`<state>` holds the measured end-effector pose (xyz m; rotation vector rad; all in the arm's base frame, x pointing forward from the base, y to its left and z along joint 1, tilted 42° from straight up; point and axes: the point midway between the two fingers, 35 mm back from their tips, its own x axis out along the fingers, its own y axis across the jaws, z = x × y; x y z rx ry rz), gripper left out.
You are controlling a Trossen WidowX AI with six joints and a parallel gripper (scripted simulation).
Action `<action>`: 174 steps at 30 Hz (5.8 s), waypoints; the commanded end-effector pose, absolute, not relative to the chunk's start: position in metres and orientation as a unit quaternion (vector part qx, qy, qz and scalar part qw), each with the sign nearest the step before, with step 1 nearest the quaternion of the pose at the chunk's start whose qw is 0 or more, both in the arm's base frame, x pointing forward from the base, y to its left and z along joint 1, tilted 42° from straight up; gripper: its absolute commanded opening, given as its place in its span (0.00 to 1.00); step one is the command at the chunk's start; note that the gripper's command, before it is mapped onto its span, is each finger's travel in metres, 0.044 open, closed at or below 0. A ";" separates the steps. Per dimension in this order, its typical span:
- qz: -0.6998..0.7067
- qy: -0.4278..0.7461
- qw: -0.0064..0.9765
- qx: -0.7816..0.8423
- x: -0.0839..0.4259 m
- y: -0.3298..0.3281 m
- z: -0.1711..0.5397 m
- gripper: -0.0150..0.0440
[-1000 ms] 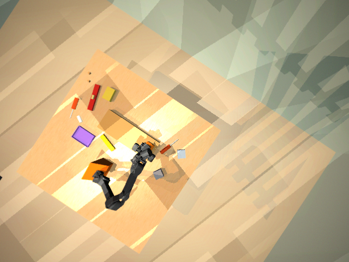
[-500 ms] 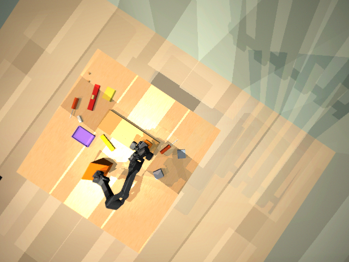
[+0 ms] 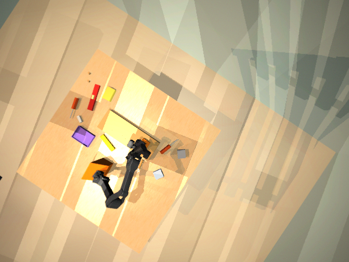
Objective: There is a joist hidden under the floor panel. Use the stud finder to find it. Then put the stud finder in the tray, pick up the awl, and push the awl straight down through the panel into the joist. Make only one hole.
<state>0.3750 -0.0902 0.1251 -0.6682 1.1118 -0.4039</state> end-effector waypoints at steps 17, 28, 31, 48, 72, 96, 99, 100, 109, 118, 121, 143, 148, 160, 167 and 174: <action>-0.185 0.516 0.777 -0.309 0.374 -0.065 0.101 0.25; -0.185 0.516 0.777 -0.309 0.373 -0.052 0.089 0.25; -0.185 0.516 0.777 -0.309 0.373 -0.049 0.086 0.25; -0.184 0.516 0.777 -0.308 0.372 -0.029 0.068 0.25; -0.184 0.517 0.778 -0.307 0.371 -0.001 0.042 0.25; -0.183 0.517 0.778 -0.306 0.369 0.028 0.017 0.25; -0.183 0.517 0.778 -0.306 0.369 0.031 0.013 0.25; -0.183 0.517 0.778 -0.306 0.369 0.033 0.012 0.25; -0.183 0.517 0.778 -0.306 0.368 0.043 0.003 0.25; -0.183 0.517 0.778 -0.305 0.368 0.054 -0.006 0.25; -0.182 0.517 0.778 -0.305 0.368 0.058 -0.010 0.25; -0.182 0.517 0.779 -0.304 0.367 0.084 -0.033 0.25; -0.182 0.517 0.779 -0.304 0.366 0.090 -0.038 0.25; -0.181 0.517 0.779 -0.304 0.366 0.104 -0.050 0.25; -0.181 0.517 0.779 -0.303 0.365 0.113 -0.057 0.25; -0.181 0.517 0.780 -0.303 0.365 0.121 -0.064 0.25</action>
